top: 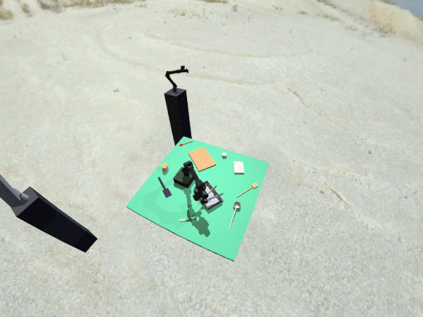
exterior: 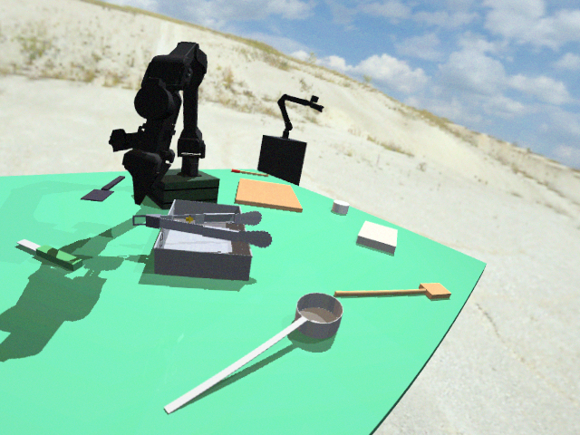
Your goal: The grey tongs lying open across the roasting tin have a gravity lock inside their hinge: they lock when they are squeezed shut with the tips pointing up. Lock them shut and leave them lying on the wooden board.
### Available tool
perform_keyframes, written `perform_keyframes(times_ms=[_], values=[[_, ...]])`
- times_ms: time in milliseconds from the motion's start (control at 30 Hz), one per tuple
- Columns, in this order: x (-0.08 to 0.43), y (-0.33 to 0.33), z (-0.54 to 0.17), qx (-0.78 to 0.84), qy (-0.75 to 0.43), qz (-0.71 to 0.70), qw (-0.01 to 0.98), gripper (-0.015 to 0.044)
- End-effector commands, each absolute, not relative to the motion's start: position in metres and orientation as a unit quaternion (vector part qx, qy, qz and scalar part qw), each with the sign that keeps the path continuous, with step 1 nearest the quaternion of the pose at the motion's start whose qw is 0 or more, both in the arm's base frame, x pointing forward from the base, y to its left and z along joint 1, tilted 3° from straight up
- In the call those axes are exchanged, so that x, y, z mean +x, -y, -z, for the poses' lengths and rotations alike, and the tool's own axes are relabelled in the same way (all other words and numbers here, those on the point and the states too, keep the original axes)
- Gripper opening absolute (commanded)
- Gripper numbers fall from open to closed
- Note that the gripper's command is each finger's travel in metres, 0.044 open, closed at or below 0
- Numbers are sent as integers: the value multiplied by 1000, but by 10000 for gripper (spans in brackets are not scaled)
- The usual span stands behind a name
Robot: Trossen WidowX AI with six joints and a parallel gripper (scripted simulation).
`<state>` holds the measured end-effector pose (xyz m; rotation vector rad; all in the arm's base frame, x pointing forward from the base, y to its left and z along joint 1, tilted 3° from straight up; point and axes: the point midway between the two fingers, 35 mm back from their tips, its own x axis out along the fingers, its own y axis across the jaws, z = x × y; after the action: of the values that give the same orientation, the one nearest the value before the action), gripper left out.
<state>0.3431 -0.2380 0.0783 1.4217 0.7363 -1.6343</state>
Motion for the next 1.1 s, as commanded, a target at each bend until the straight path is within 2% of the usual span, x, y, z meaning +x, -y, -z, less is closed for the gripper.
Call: perform_keyframes(times_ms=[0, 133, 1067], values=[[363, 167, -78, 586, -341, 619, 396, 440], [368, 138, -79, 591, -360, 609, 388, 440], [377, 136, -59, 592, -360, 609, 388, 440]])
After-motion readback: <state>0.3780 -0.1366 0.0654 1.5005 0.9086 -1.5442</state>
